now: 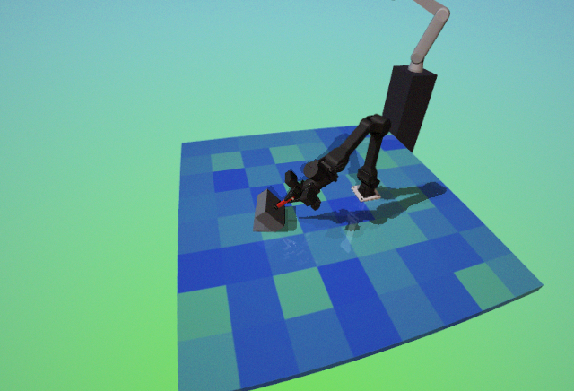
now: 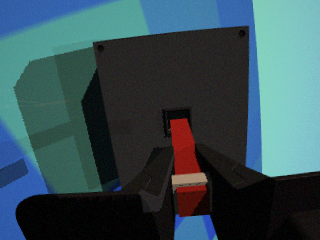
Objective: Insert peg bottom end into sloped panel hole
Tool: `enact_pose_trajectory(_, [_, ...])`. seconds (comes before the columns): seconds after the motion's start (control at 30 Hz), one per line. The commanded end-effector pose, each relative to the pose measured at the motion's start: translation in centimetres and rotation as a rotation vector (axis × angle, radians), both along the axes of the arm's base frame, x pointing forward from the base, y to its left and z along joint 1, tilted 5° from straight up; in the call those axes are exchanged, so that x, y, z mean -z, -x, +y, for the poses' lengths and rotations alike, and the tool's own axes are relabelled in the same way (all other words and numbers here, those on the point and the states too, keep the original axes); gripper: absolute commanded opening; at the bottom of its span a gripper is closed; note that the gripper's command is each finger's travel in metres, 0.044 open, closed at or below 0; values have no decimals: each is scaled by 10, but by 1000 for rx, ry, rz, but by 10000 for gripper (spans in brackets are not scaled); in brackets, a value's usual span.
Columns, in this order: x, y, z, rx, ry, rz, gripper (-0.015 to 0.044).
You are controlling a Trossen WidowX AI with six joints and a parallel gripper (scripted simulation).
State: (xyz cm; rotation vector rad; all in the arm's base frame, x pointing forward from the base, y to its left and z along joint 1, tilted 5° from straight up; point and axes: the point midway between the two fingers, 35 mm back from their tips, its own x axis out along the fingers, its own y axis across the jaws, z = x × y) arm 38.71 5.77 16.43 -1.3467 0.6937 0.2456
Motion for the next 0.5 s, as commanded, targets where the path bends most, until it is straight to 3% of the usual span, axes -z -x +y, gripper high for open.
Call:
enact_pose_trajectory(0.0, [1, -1, 0, 2, 0, 0, 0])
enact_pose_trajectory(0.47, [4, -8, -1, 2, 0, -1, 0])
